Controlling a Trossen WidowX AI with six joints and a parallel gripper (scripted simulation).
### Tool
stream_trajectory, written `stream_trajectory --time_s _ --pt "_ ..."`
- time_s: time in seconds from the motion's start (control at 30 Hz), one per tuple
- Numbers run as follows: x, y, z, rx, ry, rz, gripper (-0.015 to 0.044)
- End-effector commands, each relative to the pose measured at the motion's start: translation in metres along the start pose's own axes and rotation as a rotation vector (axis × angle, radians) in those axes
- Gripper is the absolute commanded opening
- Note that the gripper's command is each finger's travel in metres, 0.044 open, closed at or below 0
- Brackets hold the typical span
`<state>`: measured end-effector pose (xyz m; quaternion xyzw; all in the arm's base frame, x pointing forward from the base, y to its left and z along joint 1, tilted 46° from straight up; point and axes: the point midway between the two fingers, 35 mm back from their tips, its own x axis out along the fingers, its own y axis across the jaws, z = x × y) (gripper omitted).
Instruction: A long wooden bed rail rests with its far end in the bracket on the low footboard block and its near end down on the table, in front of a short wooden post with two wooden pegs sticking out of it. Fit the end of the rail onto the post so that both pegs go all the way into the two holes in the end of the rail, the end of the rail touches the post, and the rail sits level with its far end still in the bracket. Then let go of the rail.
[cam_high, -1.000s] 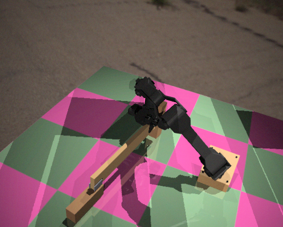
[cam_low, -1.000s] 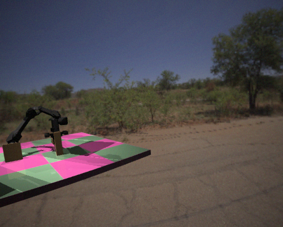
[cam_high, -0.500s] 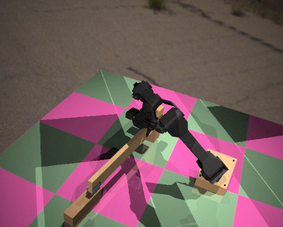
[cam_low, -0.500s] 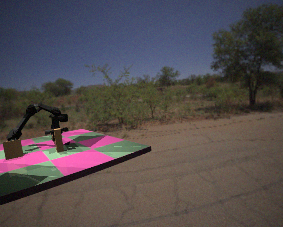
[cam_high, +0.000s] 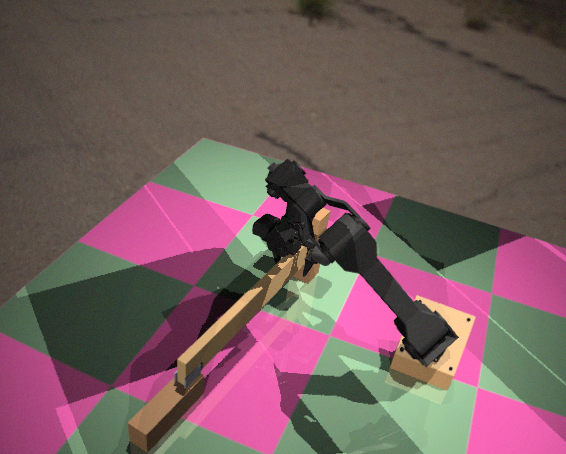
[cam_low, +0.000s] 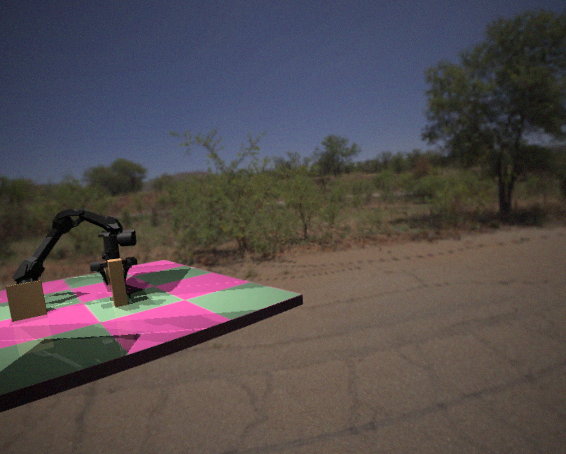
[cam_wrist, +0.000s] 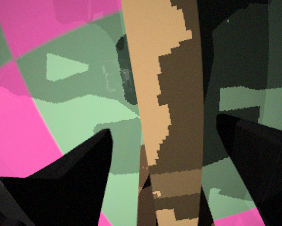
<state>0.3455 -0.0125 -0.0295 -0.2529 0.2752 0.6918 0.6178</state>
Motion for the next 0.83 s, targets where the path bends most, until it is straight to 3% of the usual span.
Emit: stream_trajectory --time_s 0.0,0.2,0.37,0.8 --pt "0.000 0.000 0.000 -0.001 0.001 0.000 0.0420" --pt "-0.002 0.000 0.002 -0.001 0.001 -0.001 0.0440" --pt "-0.030 0.001 0.030 -0.003 0.007 -0.011 0.0440" --pt "-0.030 0.001 0.030 -0.003 0.007 -0.011 0.0440"
